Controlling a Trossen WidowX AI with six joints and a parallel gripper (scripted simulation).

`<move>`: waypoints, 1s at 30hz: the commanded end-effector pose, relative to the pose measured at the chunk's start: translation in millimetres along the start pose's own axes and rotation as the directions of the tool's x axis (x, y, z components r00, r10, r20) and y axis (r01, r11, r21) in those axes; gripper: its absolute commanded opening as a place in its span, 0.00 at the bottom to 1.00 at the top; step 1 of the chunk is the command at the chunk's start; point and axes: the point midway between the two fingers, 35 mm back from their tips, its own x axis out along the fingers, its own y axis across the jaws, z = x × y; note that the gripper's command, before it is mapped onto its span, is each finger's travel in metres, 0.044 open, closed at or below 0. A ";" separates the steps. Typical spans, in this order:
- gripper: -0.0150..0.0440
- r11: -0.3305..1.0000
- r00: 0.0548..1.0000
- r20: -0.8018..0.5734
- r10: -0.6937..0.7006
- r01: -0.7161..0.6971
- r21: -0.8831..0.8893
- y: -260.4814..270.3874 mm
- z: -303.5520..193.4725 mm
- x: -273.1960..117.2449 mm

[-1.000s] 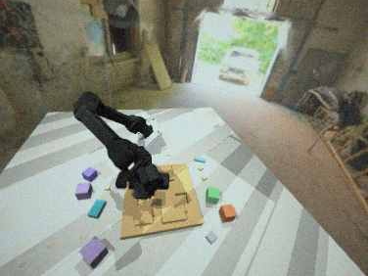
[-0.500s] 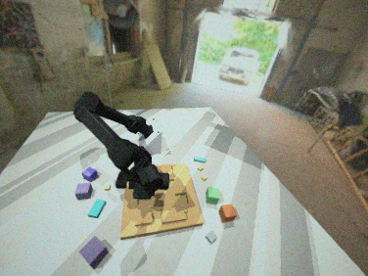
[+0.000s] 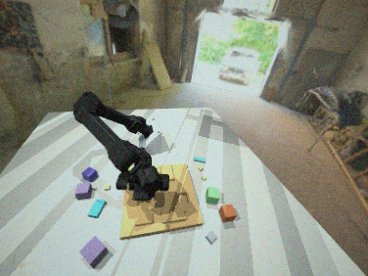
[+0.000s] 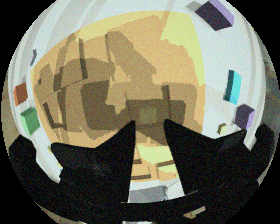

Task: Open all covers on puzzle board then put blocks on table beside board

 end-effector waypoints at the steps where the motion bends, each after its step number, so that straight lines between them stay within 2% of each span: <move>1: 0.50 1.000 1.000 -0.004 -0.007 0.007 -0.006 -1.3 -1.2 6.4; 30: 0.50 1.000 1.000 -0.004 -0.008 0.008 -0.006 -1.6 -1.6 21.9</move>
